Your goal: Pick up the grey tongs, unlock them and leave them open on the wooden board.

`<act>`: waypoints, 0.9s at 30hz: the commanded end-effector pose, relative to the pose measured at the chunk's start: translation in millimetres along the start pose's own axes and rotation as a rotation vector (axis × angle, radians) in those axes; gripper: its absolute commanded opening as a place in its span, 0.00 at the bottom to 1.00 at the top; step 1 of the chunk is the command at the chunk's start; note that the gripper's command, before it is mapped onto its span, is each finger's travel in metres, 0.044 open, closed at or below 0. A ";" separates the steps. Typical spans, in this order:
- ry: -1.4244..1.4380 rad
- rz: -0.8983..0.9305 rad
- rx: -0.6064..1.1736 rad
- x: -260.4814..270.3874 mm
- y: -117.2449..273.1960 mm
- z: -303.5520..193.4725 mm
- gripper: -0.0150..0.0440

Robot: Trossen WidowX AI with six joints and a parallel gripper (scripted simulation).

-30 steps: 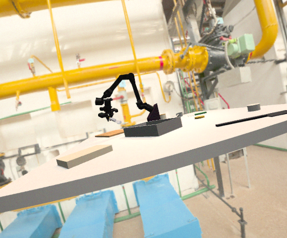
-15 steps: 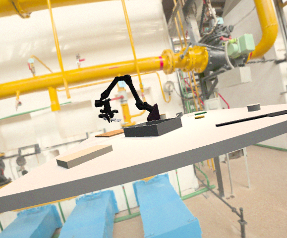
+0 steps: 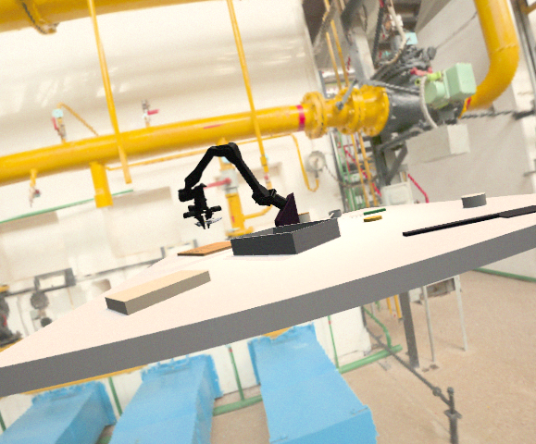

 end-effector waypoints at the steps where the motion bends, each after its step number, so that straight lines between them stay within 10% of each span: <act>1: -0.022 0.031 0.026 -2.0 1.8 3.9 0.00; 27: -0.022 0.029 0.027 -2.1 -23.5 5.5 0.00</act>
Point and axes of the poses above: the point midway between the two fingers, 35 mm back from their tips, its own y axis back along the fingers, its own x axis across the jaws, z = x × y, the point moved 8 cm from there along y, back along the fingers, and after that the axes turned 12 degrees about y, right-handed, at the moved point
